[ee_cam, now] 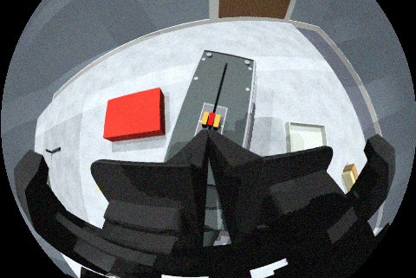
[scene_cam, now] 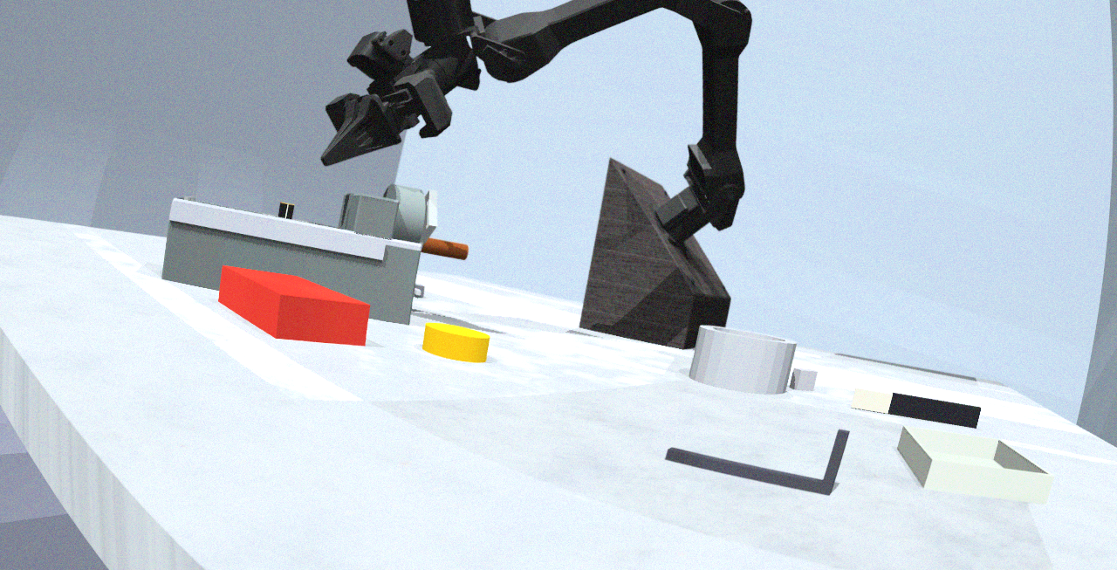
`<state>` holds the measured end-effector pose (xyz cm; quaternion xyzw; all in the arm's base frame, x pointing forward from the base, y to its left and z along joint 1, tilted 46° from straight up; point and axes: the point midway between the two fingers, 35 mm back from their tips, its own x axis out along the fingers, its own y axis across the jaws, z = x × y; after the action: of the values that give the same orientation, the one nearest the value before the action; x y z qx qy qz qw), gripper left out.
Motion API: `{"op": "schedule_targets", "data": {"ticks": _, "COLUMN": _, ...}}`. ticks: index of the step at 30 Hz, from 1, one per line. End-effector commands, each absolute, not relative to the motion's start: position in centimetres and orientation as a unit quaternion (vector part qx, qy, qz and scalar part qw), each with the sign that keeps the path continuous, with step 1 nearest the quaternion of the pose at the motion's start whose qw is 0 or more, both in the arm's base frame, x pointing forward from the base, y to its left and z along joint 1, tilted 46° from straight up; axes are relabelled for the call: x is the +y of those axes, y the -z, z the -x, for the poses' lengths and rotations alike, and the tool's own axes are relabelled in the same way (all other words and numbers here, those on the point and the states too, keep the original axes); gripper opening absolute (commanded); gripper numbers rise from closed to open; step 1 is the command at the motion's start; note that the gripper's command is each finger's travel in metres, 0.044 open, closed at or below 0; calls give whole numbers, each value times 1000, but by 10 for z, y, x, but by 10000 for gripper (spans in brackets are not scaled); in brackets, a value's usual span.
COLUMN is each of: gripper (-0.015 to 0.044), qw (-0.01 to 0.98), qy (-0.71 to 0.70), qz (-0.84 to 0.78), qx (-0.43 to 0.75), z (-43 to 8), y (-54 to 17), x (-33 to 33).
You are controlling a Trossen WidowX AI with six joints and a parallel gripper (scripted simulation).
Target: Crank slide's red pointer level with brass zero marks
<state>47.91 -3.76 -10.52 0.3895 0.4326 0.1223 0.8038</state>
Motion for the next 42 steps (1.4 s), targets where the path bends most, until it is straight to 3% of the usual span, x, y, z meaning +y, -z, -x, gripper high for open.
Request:
{"op": "schedule_targets", "data": {"ticks": 1, "gripper": 0, "qw": 804, "qy": -122, "qz": -390, "qx": 433, "z": -479, "y": 105, "x": -38}}
{"op": "schedule_targets", "data": {"ticks": 18, "gripper": 440, "qw": 804, "qy": -122, "qz": -390, "qx": 433, "z": -479, "y": 105, "x": -38}}
{"op": "schedule_targets", "data": {"ticks": 19, "gripper": 440, "qw": 804, "qy": -122, "qz": -390, "qx": 433, "z": -479, "y": 105, "x": -38}}
{"op": "schedule_targets", "data": {"ticks": 36, "gripper": 0, "qw": 804, "qy": -122, "qz": -390, "qx": 433, "z": -479, "y": 105, "x": -38}}
{"op": "schedule_targets", "data": {"ticks": 42, "gripper": 0, "qw": 804, "qy": -122, "qz": -390, "qx": 433, "z": -479, "y": 105, "x": -38}}
